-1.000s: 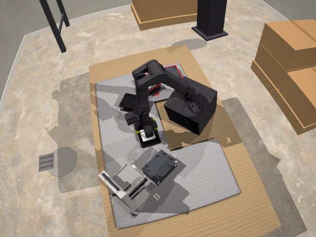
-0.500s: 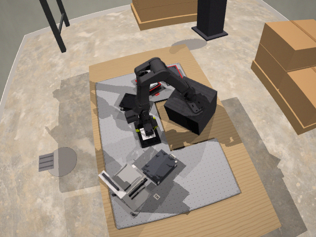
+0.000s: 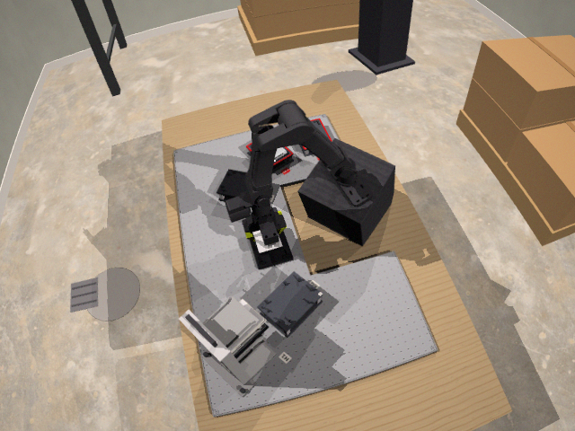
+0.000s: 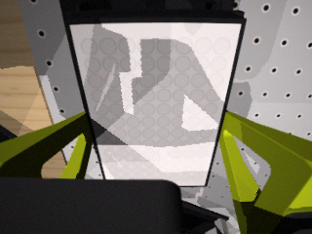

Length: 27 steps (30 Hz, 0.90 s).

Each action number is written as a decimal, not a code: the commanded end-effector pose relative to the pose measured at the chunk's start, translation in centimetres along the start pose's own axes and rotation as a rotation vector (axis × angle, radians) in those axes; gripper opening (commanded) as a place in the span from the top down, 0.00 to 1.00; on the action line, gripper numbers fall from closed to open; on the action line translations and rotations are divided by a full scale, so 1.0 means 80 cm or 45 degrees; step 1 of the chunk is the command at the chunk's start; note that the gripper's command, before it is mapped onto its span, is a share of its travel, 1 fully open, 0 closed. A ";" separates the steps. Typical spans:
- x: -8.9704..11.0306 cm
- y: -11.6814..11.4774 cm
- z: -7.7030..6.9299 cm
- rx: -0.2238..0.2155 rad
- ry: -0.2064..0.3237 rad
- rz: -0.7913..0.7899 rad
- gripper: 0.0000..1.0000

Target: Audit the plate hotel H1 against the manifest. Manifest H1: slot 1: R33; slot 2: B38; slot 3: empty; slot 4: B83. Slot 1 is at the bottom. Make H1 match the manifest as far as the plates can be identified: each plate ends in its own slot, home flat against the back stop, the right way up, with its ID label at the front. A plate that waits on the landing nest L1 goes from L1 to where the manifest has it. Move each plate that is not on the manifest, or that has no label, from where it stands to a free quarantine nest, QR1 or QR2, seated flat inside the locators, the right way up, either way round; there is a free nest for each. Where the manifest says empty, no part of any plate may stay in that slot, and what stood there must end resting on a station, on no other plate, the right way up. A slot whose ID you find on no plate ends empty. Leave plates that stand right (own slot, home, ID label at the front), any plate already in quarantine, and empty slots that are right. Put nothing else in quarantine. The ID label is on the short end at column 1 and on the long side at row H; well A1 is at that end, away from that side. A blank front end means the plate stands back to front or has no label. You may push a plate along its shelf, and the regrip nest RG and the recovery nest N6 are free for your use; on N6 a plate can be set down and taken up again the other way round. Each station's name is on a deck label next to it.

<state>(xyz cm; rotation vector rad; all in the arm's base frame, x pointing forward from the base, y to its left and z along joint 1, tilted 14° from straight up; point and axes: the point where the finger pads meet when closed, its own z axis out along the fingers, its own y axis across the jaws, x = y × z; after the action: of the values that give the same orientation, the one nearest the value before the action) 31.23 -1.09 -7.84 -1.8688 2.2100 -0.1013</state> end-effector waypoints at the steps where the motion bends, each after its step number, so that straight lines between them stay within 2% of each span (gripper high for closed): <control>1: 0.003 0.013 -0.008 -0.029 -0.010 0.014 0.14; 24: 0.002 0.001 -0.037 -0.002 -0.012 0.010 0.14; 27: 0.001 -0.012 -0.051 0.026 -0.013 0.005 0.14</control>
<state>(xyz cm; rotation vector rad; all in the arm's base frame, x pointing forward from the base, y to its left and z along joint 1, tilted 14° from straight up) 30.54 -1.42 -5.40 -1.8702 2.2117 -0.1015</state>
